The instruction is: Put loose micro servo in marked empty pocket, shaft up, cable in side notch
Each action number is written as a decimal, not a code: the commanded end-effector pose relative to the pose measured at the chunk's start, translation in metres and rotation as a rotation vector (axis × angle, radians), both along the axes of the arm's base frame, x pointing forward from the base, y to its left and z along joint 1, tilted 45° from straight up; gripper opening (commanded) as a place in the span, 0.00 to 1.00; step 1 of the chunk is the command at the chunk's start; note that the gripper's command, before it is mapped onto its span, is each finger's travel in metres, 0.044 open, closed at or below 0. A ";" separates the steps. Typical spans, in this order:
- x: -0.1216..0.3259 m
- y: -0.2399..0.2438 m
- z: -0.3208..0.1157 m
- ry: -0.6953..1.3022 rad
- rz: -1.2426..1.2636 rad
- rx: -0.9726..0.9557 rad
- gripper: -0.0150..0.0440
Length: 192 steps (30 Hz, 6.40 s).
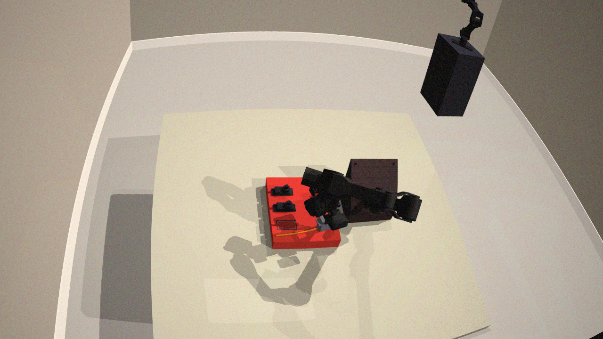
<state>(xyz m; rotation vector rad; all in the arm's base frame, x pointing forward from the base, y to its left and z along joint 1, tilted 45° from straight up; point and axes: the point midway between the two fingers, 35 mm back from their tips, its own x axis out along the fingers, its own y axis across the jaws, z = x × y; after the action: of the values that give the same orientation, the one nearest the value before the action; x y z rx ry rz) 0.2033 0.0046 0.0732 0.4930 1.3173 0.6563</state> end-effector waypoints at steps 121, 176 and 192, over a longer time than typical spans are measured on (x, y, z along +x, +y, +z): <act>0.135 -0.029 -0.017 0.184 -0.206 0.033 0.25; 0.084 -0.051 0.005 0.190 -0.215 0.027 0.84; 0.020 -0.087 0.052 0.269 -0.270 0.064 1.00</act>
<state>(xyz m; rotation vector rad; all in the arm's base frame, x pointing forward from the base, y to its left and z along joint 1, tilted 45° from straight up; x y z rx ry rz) 0.2235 -0.0690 0.1172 0.7810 1.4379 0.4385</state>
